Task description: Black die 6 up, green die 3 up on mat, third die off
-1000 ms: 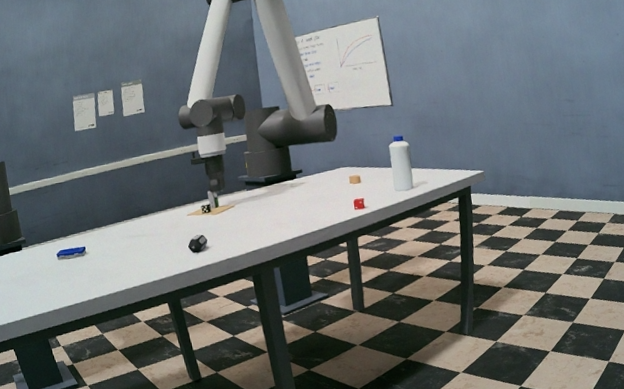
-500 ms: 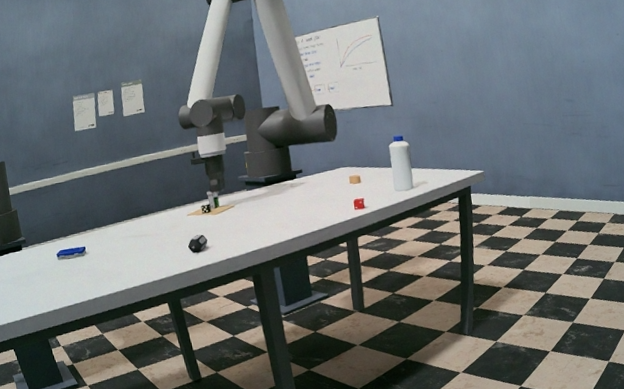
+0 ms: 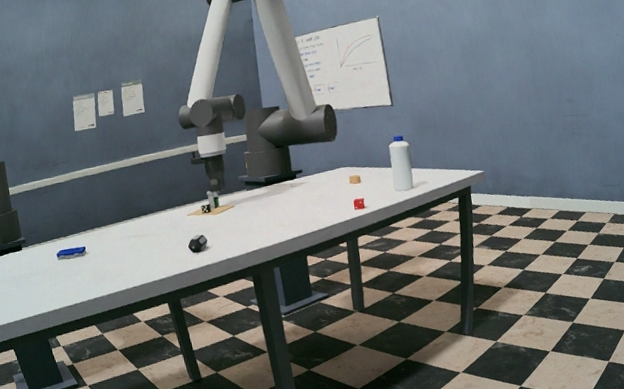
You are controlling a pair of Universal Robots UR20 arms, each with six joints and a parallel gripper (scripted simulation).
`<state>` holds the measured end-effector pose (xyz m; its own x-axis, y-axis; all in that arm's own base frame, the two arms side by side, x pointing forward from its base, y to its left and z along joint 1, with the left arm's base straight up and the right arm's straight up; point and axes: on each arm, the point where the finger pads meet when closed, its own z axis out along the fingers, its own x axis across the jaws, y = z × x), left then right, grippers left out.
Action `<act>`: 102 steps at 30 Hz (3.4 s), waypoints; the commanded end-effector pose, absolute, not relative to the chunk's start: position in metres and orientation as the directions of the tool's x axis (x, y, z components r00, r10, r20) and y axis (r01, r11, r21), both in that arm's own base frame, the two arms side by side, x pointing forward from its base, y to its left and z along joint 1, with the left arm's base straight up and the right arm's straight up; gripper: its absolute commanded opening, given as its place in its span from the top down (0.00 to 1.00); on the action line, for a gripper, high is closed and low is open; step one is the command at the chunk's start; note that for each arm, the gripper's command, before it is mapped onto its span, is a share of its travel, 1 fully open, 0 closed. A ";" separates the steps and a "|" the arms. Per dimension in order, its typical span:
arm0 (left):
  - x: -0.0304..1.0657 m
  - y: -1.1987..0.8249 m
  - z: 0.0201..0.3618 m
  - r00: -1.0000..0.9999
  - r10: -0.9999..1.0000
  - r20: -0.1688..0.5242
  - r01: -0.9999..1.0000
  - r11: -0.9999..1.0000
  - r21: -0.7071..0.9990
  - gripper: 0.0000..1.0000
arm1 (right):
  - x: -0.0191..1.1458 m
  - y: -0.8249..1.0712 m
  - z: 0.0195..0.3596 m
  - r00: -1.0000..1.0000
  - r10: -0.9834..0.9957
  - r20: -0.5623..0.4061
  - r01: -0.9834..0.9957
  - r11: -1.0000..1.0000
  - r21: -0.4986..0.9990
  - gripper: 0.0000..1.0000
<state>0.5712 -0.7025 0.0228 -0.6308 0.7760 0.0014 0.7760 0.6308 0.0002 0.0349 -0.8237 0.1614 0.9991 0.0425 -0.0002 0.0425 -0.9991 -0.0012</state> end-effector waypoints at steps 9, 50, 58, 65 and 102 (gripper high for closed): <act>0.572 -0.703 0.067 -0.631 0.776 0.000 0.776 0.631 0.000 0.13 | 0.035 -0.824 0.162 0.999 0.043 0.000 0.043 -0.999 0.000 0.00; 0.572 -0.703 0.113 -0.630 0.777 0.000 0.777 0.630 0.000 0.00 | 0.035 -0.824 0.162 0.999 0.043 0.000 0.043 -0.999 0.000 0.00; 0.568 -0.702 0.113 -0.536 0.844 0.000 0.844 0.536 0.000 0.00 | 0.035 -0.824 0.162 0.999 0.043 0.000 0.043 -0.999 0.000 0.00; 0.564 -0.699 0.113 -0.359 0.934 0.000 0.934 0.359 0.000 0.00 | 0.035 -0.824 0.162 0.999 0.043 0.000 0.043 -0.999 0.000 0.00; 0.554 -0.687 0.113 0.518 0.856 0.000 0.856 -0.518 0.000 0.00 | 0.035 -0.824 0.162 0.999 0.043 0.000 0.043 -0.999 0.000 0.00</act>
<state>0.5544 -0.6878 0.1118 0.4053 0.9142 0.0034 0.9142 -0.4053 0.0015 0.0349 -0.8237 0.1614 0.9991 0.0425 -0.0002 0.0425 -0.9991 -0.0012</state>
